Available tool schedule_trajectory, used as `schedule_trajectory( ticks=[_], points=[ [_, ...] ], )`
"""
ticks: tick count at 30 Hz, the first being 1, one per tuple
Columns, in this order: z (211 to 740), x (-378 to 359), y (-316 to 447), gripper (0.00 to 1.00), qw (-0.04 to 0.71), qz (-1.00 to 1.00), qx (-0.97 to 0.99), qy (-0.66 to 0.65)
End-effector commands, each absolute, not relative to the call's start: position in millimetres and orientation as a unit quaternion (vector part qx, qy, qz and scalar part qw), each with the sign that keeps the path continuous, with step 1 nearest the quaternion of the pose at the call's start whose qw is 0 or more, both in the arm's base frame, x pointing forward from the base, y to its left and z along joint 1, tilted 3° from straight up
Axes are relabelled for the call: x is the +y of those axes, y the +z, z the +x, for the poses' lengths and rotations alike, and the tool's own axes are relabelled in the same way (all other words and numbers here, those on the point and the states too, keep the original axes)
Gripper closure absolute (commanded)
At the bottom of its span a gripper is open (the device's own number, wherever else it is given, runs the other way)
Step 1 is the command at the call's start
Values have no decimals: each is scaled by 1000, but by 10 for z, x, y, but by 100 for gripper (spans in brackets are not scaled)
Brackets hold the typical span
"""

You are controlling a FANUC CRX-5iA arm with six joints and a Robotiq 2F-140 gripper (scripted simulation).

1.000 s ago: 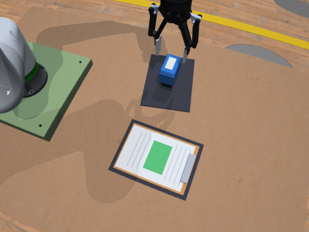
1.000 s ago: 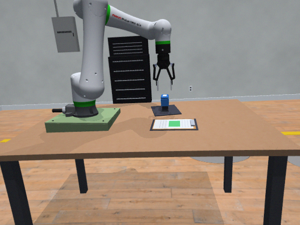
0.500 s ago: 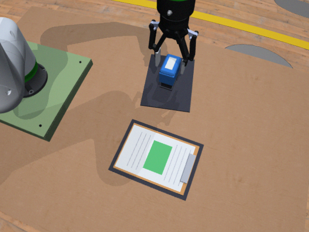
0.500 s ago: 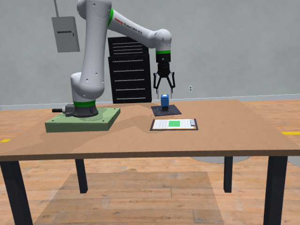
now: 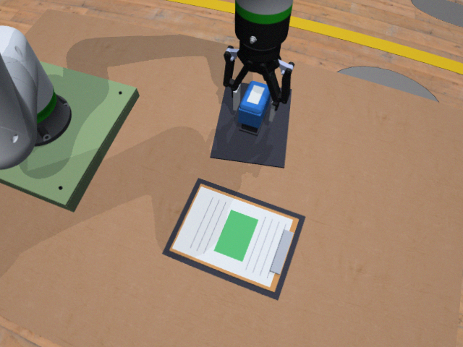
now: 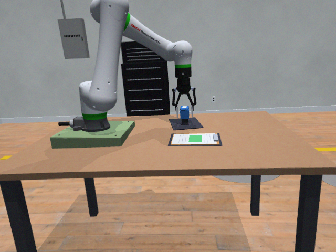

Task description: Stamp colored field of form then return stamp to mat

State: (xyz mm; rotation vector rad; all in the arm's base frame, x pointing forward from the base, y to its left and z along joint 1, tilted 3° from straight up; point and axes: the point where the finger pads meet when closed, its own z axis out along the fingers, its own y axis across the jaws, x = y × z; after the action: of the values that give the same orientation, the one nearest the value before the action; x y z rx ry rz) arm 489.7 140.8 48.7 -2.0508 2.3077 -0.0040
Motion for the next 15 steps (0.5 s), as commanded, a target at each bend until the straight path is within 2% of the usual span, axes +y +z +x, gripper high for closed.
schedule_trajectory(
  ticks=[1,13,14,15],
  points=[
    [4899,1409,484,46,27,-664,747,-1],
    [4899,1409,483,46,27,-664,747,-1],
    [4899,1409,483,80,27,-664,747,-1],
    [4899,1409,483,80,27,-664,747,-1]
  ],
)
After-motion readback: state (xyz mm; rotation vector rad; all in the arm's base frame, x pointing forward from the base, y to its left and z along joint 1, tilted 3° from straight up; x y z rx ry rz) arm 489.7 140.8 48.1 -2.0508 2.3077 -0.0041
